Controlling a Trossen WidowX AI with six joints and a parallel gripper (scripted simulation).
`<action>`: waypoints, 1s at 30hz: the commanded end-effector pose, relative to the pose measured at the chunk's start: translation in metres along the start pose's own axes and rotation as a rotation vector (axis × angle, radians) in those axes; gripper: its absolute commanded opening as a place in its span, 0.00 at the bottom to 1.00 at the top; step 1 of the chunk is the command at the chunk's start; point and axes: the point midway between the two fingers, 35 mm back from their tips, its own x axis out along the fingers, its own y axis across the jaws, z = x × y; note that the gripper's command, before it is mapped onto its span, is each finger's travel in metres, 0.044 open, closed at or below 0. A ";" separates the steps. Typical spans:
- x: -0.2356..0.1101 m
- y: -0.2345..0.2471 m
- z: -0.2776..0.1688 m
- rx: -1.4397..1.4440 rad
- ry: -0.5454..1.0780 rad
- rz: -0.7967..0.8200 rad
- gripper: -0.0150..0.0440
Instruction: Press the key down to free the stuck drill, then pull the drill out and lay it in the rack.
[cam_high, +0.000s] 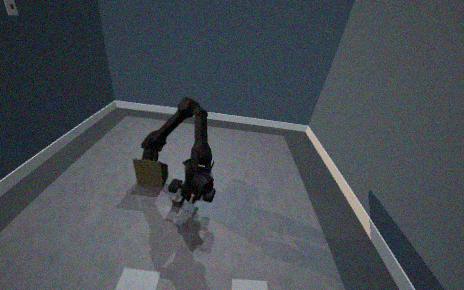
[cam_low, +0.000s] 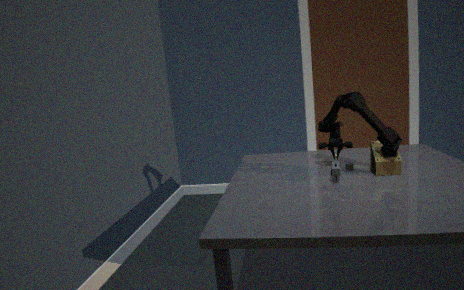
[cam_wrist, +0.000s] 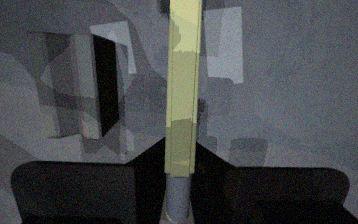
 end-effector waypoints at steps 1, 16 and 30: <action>-0.003 -0.001 -0.001 -0.005 0.005 0.001 0.25; -0.006 0.024 -0.008 -0.004 0.006 0.001 0.25; -0.009 0.046 -0.014 -0.004 0.007 0.002 0.25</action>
